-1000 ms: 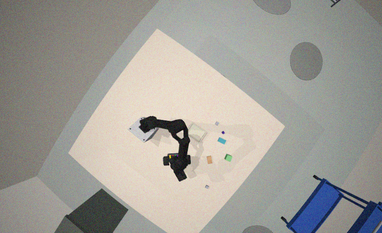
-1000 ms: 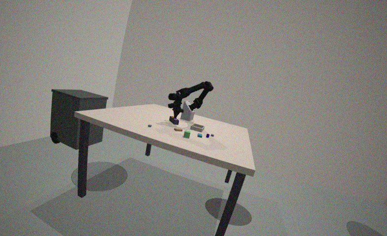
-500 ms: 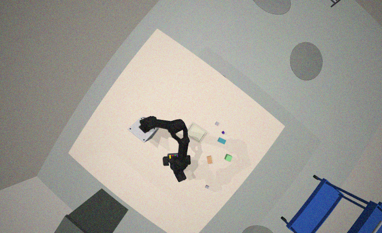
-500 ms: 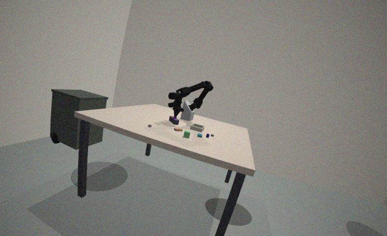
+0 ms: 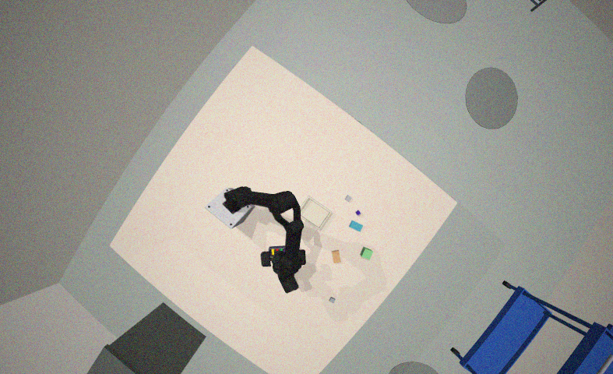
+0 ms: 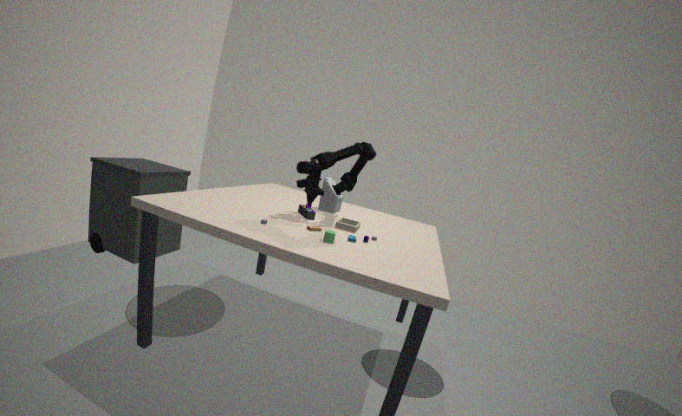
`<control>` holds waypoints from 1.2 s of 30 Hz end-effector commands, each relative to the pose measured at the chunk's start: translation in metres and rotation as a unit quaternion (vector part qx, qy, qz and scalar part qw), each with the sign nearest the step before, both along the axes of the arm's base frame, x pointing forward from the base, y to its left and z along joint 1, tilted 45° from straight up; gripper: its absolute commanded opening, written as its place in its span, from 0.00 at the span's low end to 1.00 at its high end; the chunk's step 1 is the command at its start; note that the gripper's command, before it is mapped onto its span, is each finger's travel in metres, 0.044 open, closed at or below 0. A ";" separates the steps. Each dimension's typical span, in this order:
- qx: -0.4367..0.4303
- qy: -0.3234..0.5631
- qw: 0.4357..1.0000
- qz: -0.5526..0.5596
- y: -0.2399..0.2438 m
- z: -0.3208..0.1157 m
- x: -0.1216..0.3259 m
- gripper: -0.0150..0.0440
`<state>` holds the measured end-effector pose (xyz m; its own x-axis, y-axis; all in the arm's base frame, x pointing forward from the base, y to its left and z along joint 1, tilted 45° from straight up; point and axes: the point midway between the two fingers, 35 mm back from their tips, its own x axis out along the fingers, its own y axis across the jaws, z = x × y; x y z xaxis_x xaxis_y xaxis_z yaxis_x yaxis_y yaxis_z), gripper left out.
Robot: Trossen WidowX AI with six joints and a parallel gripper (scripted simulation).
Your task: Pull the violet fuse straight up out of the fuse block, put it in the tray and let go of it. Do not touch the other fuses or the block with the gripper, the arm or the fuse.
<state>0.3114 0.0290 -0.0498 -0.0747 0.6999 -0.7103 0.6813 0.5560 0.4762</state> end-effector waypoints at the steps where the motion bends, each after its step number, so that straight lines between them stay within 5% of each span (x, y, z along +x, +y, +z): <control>1: -0.003 -0.004 1.000 0.001 -0.003 0.003 0.002 0.25; 36: -0.003 -0.004 1.000 0.001 -0.024 0.024 0.003 0.25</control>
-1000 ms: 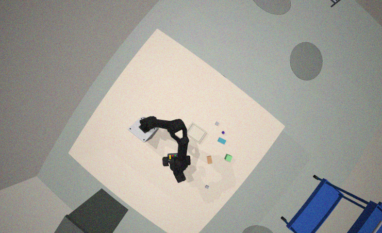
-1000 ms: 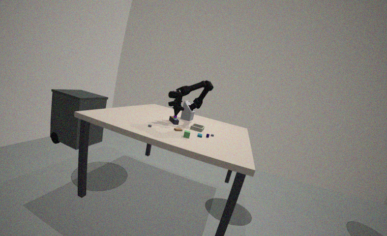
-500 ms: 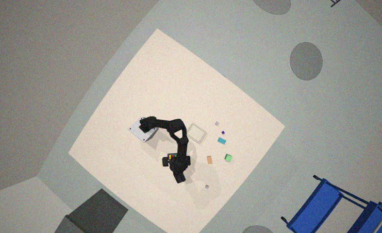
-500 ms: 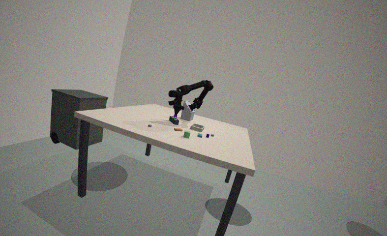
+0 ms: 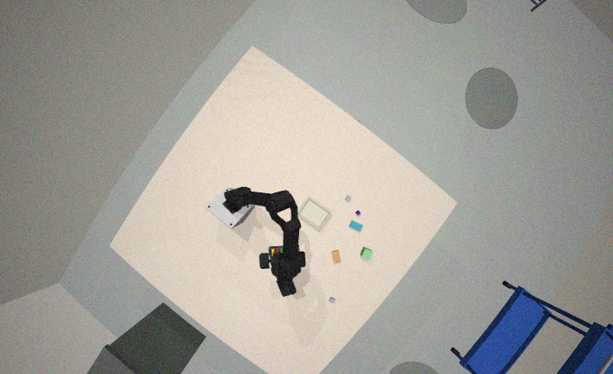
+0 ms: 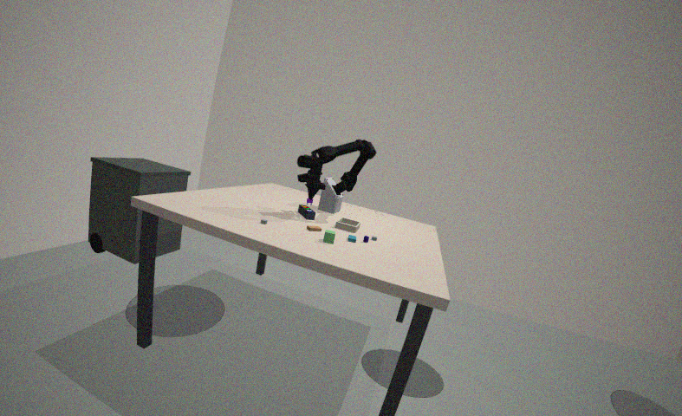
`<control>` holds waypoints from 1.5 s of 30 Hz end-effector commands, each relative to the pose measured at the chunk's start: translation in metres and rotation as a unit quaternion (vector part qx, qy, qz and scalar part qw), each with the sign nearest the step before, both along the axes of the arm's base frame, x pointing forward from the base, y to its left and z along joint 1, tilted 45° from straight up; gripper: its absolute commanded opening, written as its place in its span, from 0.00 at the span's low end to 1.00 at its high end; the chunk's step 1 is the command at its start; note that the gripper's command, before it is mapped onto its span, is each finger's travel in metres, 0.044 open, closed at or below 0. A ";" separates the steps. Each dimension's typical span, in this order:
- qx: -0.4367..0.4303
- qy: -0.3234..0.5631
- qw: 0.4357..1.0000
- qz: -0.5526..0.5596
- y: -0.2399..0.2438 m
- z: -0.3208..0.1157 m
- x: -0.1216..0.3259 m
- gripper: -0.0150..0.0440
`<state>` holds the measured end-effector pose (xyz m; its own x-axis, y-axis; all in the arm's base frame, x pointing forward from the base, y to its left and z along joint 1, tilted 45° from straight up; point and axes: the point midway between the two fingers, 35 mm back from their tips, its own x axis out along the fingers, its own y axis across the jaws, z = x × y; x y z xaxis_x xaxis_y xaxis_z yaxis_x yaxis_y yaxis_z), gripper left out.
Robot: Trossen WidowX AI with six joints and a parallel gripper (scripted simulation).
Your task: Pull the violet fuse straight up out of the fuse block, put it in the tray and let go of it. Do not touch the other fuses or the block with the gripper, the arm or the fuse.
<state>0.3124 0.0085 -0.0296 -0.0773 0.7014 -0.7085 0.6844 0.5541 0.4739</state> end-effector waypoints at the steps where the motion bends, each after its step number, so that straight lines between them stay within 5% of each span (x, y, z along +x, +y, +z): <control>1: -0.004 -0.006 1.000 0.001 -0.003 0.004 0.002 0.25; 34: 0.000 -0.006 1.000 0.001 0.150 0.158 -0.024 0.25; 45: 0.002 -0.005 1.000 0.002 0.157 0.157 -0.027 0.25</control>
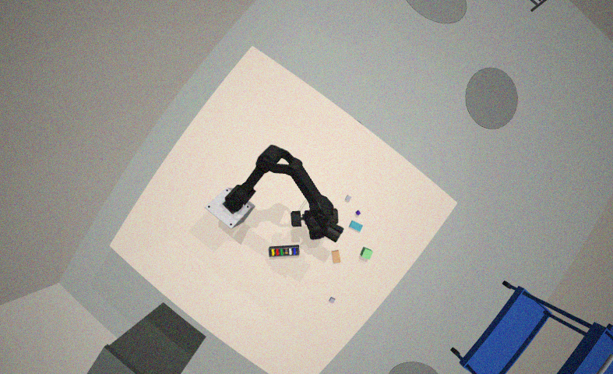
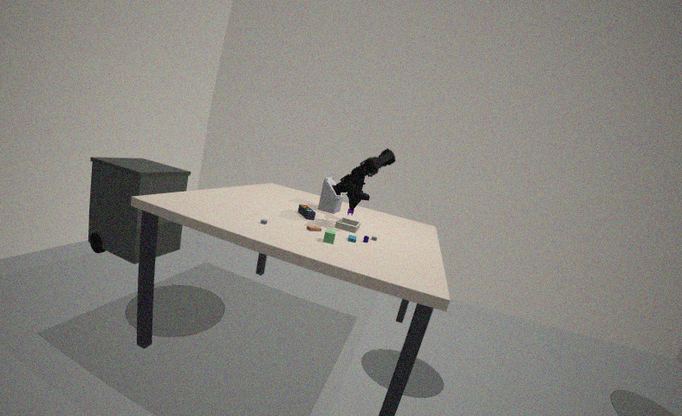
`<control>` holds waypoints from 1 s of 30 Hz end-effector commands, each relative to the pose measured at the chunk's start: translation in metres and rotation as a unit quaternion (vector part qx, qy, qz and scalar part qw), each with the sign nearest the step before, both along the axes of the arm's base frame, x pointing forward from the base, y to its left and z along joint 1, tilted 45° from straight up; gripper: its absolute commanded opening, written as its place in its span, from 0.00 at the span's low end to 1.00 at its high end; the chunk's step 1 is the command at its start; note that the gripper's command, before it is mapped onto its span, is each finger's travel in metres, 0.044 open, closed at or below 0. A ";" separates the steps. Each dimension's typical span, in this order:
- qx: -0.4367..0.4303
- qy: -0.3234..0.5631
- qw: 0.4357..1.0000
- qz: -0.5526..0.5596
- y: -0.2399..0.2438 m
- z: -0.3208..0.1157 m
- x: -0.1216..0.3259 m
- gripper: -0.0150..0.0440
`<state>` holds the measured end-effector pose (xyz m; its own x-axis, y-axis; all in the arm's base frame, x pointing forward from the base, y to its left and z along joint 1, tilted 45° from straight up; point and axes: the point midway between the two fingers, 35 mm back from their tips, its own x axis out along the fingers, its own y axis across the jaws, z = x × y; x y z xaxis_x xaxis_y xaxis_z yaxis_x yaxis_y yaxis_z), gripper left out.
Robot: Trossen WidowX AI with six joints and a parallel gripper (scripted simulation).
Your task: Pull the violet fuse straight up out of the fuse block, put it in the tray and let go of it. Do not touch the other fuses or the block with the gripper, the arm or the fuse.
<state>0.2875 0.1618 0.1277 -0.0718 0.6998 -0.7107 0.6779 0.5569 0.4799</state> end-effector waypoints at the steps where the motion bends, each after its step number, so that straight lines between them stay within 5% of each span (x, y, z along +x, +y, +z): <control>1: 0.003 0.000 1.000 0.000 0.005 -0.001 -0.002 0.25; 26: 0.004 0.000 1.000 0.000 0.028 -0.024 -0.005 0.25; 30: 0.007 -0.004 1.000 0.002 0.028 -0.021 -0.004 0.43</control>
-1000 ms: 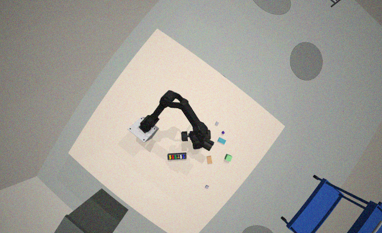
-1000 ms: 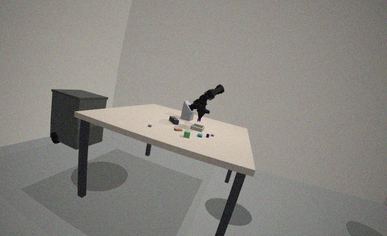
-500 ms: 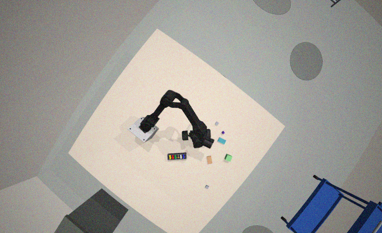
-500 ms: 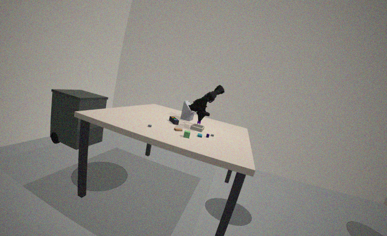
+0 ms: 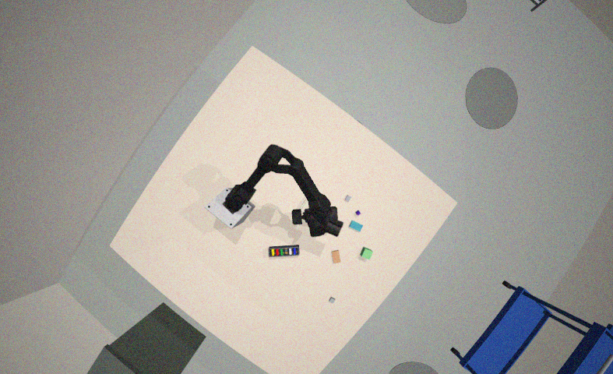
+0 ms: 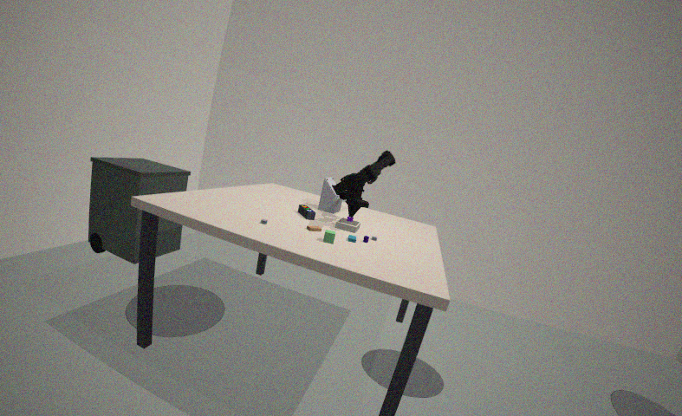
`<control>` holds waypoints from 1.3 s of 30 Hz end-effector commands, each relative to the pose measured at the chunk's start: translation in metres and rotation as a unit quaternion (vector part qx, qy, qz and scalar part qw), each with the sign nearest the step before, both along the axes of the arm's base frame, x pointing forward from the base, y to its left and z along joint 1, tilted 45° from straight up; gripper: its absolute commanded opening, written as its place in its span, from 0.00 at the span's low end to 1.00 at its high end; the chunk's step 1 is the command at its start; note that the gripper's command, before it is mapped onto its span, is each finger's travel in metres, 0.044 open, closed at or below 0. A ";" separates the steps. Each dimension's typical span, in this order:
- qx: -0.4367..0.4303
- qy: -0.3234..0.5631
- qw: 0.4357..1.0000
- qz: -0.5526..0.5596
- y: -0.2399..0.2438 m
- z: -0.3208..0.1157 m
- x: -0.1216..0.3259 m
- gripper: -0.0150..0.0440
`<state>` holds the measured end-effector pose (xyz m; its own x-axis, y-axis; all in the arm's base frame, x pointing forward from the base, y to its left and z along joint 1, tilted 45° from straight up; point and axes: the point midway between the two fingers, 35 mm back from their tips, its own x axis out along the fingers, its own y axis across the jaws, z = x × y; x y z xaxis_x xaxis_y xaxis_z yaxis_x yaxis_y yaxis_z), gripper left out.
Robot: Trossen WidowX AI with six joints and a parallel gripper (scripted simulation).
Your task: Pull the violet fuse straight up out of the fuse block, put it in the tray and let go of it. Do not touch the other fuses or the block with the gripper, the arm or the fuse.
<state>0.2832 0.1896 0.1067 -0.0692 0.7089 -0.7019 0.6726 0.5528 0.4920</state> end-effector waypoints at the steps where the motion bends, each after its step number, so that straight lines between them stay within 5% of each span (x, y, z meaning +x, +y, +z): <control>1: 0.000 0.000 1.000 0.000 0.000 0.000 0.000 0.48; 9: 0.000 0.000 1.000 0.000 -0.002 0.002 0.001 0.81; 39: -0.007 0.008 1.000 -0.002 -0.028 0.021 0.002 0.81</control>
